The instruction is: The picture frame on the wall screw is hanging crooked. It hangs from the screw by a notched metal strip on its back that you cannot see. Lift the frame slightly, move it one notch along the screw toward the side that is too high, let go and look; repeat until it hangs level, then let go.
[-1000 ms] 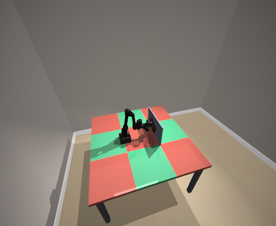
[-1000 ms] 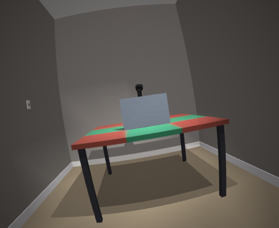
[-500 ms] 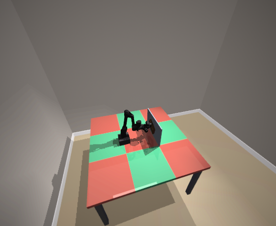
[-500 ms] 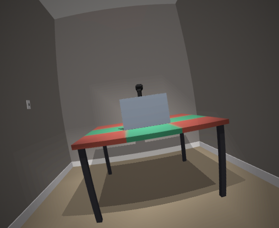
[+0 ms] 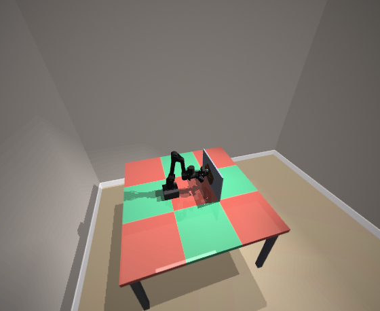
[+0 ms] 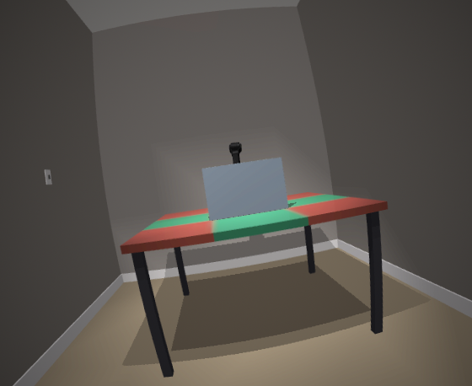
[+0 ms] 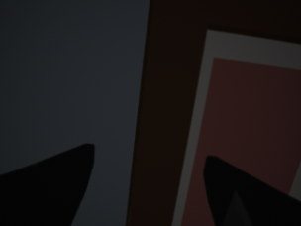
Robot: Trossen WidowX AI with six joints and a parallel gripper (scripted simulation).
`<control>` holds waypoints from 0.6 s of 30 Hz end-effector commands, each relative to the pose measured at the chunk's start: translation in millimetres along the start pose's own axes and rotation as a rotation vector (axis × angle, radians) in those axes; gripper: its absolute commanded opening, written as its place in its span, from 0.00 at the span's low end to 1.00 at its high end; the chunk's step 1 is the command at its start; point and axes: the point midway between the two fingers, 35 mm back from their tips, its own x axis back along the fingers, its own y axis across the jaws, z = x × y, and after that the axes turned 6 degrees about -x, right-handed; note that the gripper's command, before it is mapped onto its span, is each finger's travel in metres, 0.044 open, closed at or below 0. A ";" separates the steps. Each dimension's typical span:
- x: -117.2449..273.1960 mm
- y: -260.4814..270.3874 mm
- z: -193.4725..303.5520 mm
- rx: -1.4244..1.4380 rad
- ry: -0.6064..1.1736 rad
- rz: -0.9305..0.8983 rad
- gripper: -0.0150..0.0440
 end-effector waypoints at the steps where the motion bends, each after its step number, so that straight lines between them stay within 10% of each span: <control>1: -0.1 -0.5 -1.0 -0.007 -0.004 0.001 0.69; 9: -0.1 -0.5 -1.0 -0.007 -0.004 0.001 0.38; 18: -0.1 -0.5 -1.0 -0.007 -0.004 0.001 0.25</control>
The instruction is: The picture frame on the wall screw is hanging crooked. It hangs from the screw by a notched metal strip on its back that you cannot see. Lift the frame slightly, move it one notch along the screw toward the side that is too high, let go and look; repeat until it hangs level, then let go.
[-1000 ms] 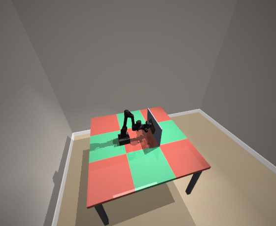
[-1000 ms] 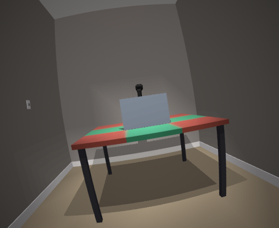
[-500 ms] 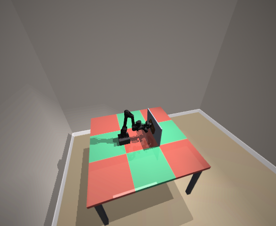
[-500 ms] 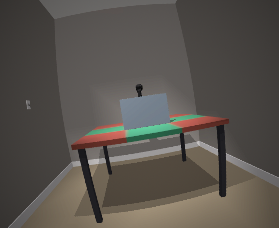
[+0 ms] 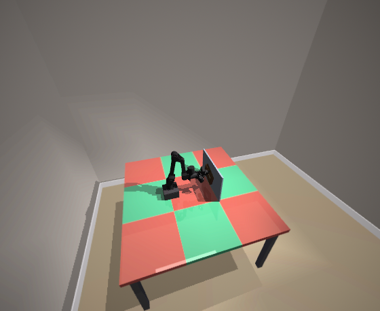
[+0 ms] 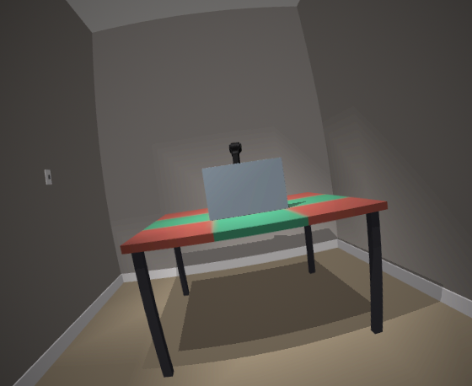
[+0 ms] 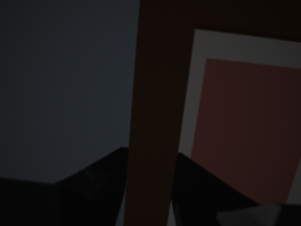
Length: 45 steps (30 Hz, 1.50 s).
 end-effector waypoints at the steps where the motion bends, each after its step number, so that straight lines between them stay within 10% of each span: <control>1: -0.1 0.2 -0.3 -0.007 -0.002 -0.001 0.25; 45: -0.1 6.7 0.7 -0.007 -0.002 -0.001 0.25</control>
